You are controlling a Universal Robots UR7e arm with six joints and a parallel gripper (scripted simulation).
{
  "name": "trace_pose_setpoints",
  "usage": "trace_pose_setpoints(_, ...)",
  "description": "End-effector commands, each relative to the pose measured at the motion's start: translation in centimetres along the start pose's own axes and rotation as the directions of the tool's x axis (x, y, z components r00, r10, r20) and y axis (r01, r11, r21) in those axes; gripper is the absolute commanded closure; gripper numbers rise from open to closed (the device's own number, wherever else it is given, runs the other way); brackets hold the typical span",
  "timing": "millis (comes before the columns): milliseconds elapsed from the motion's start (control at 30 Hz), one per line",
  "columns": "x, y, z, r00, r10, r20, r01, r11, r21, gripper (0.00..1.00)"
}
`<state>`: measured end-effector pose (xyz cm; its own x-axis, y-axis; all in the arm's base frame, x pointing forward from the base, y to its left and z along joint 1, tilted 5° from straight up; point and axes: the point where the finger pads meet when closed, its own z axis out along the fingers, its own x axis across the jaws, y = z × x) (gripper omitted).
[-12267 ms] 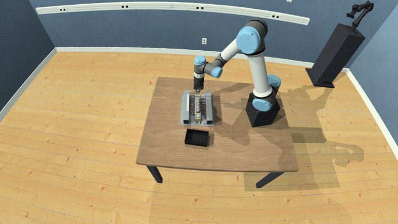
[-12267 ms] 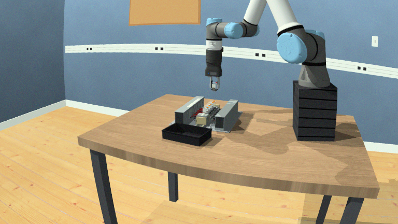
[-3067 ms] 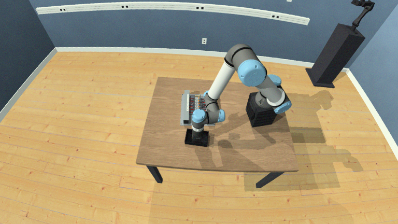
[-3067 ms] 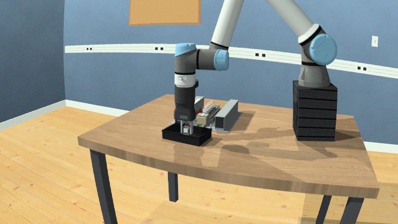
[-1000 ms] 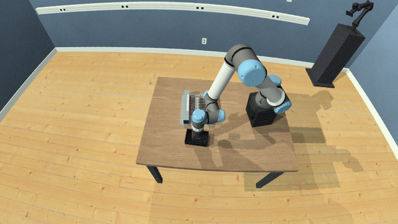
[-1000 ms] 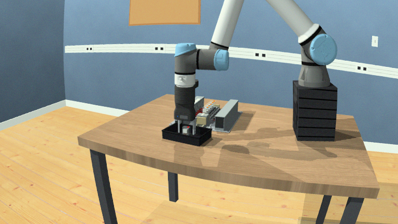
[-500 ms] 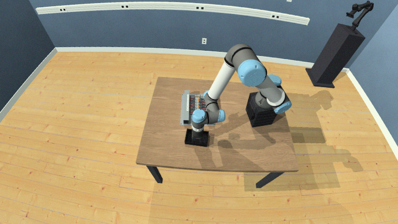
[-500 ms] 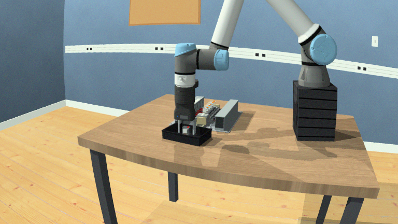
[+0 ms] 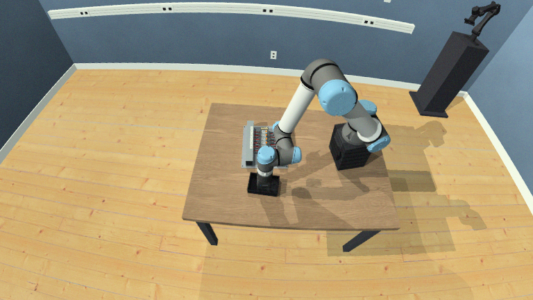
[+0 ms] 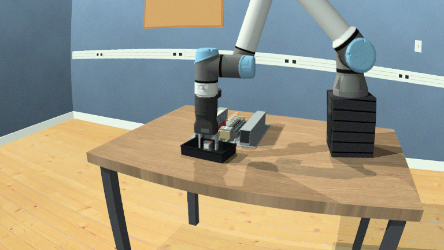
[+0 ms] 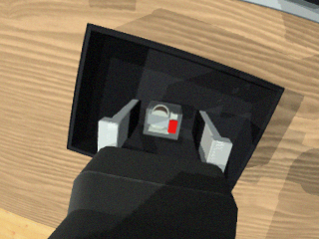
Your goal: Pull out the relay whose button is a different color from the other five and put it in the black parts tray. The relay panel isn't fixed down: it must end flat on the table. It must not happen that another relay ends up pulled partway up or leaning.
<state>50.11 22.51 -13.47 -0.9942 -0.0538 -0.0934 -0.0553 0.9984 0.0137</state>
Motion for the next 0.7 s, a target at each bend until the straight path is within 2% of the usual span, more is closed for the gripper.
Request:
trace_pose_setpoints(0,-0.04,0.01,-0.10,1.000,0.000,0.001,0.000,1.000,0.000,0.02)
trace_pose_setpoints(667,-0.04,0.01,-0.53,1.000,0.000,0.001,0.000,1.000,0.000,0.02)
